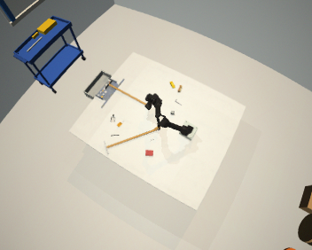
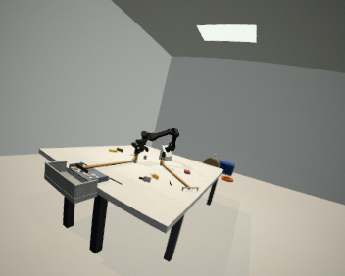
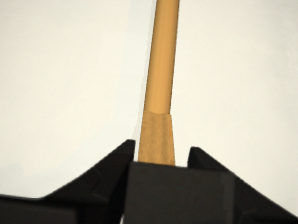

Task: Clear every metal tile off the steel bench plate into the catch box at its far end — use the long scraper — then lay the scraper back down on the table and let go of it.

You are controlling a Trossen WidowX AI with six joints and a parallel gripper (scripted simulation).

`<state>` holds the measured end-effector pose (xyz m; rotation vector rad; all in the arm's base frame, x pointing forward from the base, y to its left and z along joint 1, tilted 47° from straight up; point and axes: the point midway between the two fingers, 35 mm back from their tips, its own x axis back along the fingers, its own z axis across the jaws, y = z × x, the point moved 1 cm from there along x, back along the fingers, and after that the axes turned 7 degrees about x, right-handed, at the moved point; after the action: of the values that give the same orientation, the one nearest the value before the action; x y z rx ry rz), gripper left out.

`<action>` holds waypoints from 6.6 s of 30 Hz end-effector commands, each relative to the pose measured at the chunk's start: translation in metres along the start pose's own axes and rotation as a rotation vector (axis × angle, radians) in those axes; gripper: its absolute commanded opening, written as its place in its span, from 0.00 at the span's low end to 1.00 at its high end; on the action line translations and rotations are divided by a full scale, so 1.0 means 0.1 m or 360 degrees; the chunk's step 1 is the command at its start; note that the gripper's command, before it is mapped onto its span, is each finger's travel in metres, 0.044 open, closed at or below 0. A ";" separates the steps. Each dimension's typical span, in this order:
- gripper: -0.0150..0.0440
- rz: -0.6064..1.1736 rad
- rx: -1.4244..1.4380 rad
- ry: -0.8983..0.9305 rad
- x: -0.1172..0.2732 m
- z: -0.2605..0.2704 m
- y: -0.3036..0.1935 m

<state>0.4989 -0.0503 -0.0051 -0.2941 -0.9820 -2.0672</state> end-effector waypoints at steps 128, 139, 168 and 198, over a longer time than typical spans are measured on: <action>0.25 -0.0016 0.0002 -0.0018 0.45 -0.09 -0.47; 0.25 -0.0017 0.0001 -0.0019 0.55 -0.08 -0.62; 0.25 -0.0024 -0.0002 -0.0019 0.80 0.01 -1.00; 0.88 -0.0007 -0.0020 -0.0023 0.89 0.06 -1.20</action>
<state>0.3507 -0.0511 -0.0218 -0.3132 -0.9780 -2.0788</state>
